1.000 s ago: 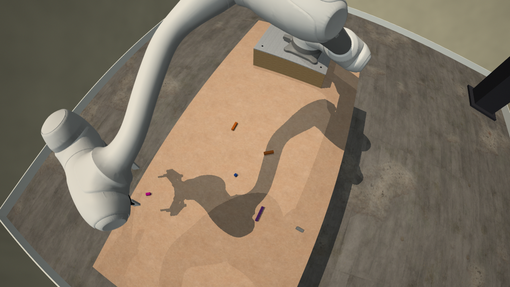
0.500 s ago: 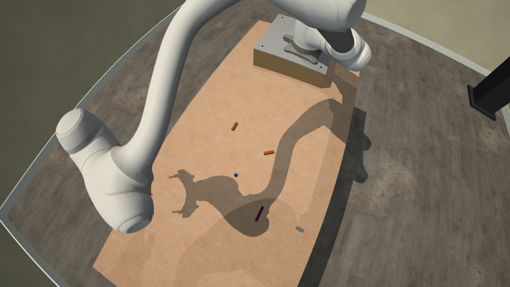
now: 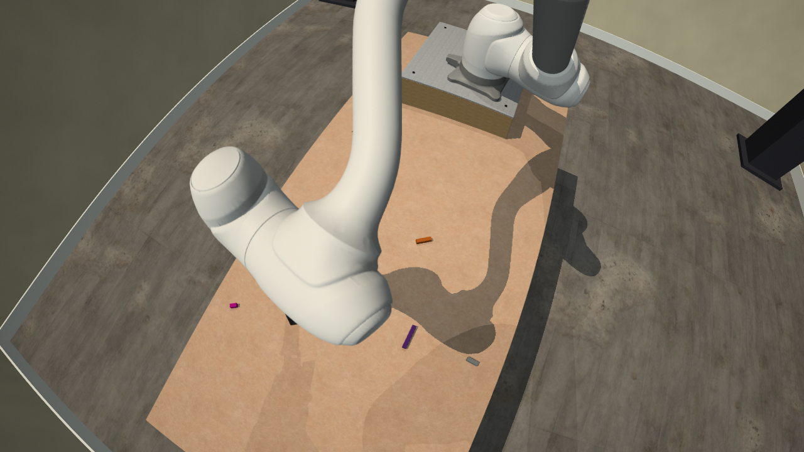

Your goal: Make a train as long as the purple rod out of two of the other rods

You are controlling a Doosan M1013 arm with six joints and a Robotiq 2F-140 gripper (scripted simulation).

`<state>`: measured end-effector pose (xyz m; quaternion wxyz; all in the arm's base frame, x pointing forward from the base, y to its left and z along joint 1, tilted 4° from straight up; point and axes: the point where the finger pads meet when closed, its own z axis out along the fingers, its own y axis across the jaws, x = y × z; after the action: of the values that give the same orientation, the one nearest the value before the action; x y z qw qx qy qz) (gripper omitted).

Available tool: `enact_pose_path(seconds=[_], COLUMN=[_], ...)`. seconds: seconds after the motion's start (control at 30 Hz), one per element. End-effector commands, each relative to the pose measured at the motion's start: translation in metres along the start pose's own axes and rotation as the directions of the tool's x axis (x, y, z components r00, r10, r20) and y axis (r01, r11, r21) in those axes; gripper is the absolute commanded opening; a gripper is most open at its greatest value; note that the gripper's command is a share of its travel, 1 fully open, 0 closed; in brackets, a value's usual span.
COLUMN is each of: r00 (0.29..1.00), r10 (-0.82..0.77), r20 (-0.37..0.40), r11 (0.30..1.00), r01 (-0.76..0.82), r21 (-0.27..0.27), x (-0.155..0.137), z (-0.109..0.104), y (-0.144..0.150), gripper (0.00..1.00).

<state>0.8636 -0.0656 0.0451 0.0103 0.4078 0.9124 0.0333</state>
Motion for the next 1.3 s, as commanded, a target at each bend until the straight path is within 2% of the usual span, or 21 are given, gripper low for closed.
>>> enact_pose_path(seconds=[0.0, 0.03, 0.07, 0.53, 0.6, 0.63, 0.87, 0.97, 1.0, 1.27], r00=[1.0, 1.0, 1.0, 1.0, 1.0, 1.0, 1.0, 1.0, 1.0, 1.0], r10=[0.001, 0.001, 0.001, 0.002, 0.002, 0.002, 0.003, 0.003, 0.003, 0.003], r20=[0.003, 0.003, 0.003, 0.004, 0.004, 0.004, 0.005, 0.005, 0.005, 0.005], r11=[1.0, 1.0, 1.0, 1.0, 1.0, 1.0, 1.0, 1.0, 1.0, 1.0], r01=[-0.001, -0.001, -0.001, -0.002, -0.002, -0.002, -0.003, -0.003, -0.003, -0.003], r21=[-0.002, -0.002, -0.002, -0.002, -0.002, -0.002, -0.002, -0.002, -0.002, -0.002], x=[0.03, 0.03, 0.062, 0.21, 0.21, 0.239, 0.303, 0.308, 0.308, 0.308], z=[0.0, 0.0, 0.001, 0.012, 0.012, 0.015, 0.022, 0.023, 0.023, 0.023], y=[-0.003, -0.003, -0.008, -0.056, -0.056, -0.069, -0.105, -0.109, -0.109, -0.109], gripper=[1.0, 1.0, 1.0, 1.0, 1.0, 1.0, 1.0, 1.0, 0.23, 0.23])
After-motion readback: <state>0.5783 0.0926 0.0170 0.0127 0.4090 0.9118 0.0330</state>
